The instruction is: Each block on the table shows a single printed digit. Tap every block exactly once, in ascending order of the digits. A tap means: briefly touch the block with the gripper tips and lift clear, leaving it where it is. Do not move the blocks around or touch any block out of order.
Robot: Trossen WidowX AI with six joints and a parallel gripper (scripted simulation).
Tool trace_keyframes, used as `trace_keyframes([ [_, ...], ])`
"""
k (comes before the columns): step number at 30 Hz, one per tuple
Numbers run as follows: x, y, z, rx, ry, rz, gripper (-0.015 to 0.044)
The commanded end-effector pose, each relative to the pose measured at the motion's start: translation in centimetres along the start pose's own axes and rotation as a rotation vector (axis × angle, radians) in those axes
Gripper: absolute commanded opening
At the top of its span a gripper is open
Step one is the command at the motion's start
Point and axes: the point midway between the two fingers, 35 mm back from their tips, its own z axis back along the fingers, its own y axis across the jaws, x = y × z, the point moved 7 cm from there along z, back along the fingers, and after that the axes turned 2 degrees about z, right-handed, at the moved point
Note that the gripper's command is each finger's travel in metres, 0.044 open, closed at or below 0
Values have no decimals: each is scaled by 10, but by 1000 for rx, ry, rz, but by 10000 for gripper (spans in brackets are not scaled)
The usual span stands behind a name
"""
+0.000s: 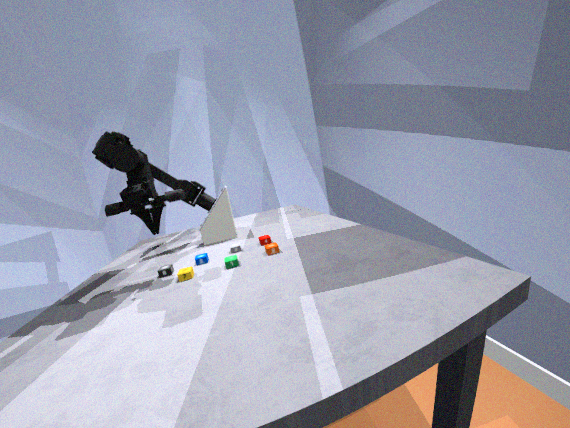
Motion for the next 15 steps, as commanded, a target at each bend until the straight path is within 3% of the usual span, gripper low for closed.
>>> trace_keyframes([
  [1,-2,-3,11,-1,0,-12,20],
  [6,29,39,17,18,-6,-10,20],
  [15,73,178,24,33,-7,-8,20],
])
